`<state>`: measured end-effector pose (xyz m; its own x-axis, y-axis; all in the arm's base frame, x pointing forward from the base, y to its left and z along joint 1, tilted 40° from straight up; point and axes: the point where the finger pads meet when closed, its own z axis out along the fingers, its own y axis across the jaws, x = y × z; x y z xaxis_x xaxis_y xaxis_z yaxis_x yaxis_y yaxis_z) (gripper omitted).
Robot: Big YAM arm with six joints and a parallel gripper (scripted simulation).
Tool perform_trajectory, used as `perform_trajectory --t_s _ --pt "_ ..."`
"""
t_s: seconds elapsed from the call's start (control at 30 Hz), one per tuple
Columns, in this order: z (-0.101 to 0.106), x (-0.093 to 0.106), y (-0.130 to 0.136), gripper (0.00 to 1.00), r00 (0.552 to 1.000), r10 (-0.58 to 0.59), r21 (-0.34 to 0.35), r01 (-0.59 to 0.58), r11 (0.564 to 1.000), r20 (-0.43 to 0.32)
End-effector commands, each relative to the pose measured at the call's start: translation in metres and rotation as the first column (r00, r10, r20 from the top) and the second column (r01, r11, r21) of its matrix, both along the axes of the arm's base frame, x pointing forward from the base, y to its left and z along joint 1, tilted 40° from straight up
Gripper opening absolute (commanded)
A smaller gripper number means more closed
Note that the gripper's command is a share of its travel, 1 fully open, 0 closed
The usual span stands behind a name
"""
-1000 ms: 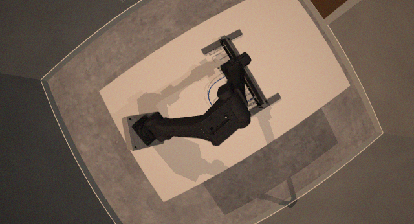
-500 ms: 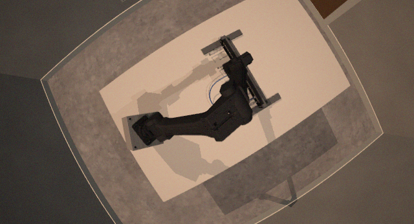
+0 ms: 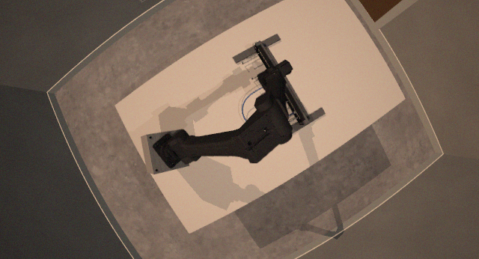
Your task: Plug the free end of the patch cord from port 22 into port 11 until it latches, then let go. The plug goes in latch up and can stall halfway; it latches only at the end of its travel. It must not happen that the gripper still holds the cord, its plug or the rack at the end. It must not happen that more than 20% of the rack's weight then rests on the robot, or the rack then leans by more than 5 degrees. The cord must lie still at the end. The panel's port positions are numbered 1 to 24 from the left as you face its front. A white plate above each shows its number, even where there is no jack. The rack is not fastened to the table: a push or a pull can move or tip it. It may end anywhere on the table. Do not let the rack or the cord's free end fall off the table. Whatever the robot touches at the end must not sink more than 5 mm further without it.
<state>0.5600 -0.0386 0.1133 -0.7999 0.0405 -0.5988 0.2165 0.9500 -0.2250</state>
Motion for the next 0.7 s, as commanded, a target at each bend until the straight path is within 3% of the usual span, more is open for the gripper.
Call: perform_trajectory --t_s 0.0,0.67 --pt "0.0077 0.0107 -0.0018 0.0 1.0 0.002 -0.002 -0.002 1.0 0.018" --pt "0.0099 0.0133 -0.0016 0.0 1.0 0.003 -0.003 -0.003 1.0 0.016"
